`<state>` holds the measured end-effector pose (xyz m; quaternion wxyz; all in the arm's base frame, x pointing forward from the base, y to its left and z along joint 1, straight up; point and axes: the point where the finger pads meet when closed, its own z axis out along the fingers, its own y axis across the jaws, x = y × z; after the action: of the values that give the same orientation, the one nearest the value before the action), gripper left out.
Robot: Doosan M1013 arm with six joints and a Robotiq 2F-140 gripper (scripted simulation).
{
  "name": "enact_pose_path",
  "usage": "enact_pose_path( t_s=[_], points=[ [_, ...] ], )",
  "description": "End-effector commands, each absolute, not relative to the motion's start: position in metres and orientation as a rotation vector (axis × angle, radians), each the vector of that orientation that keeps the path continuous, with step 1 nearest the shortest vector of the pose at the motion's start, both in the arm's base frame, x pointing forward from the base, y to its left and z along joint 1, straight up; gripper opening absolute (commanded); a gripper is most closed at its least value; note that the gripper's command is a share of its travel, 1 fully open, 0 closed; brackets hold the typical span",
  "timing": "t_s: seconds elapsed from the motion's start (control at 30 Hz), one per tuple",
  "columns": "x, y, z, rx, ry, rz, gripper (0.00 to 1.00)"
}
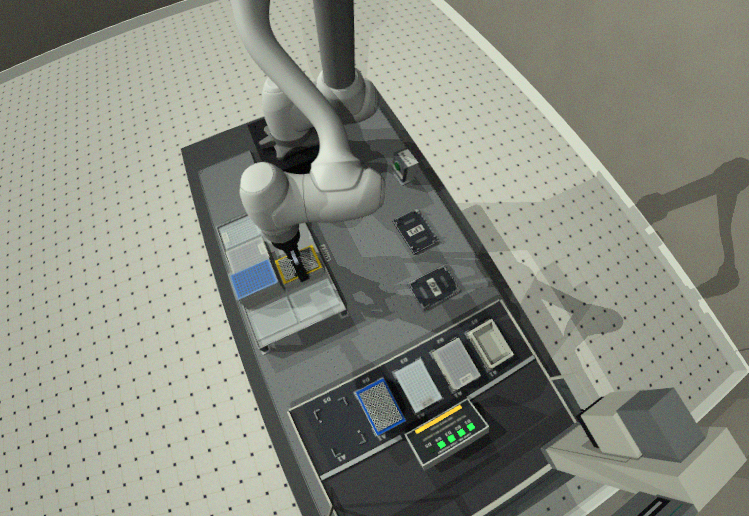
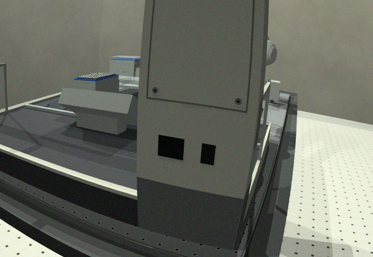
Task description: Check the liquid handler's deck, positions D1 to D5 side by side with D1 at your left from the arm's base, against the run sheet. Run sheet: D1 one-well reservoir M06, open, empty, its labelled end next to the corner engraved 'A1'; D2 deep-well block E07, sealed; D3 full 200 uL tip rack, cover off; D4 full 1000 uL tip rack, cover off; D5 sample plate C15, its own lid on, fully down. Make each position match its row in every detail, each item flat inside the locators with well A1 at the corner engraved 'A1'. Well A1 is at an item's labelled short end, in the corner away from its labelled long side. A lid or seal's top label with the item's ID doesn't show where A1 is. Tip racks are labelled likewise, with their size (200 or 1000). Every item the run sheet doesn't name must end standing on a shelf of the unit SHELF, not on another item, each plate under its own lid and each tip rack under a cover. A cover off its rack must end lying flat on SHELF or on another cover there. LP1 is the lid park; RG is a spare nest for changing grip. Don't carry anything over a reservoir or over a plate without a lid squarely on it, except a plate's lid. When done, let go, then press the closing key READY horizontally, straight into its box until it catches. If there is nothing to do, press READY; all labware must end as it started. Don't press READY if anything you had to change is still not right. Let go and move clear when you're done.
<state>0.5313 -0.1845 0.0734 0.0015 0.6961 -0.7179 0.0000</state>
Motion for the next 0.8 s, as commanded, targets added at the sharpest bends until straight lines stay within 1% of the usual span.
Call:
enact_pose_path(
  t_s=[0.0, 0.77],
  points=[
    [0.532, -0.185, 0.078, 2.185, -2.254, 0.001, 0.66],
    [0.532, -0.185, 0.113, 2.185, -2.254, 0.001, 0.66]
  ],
)
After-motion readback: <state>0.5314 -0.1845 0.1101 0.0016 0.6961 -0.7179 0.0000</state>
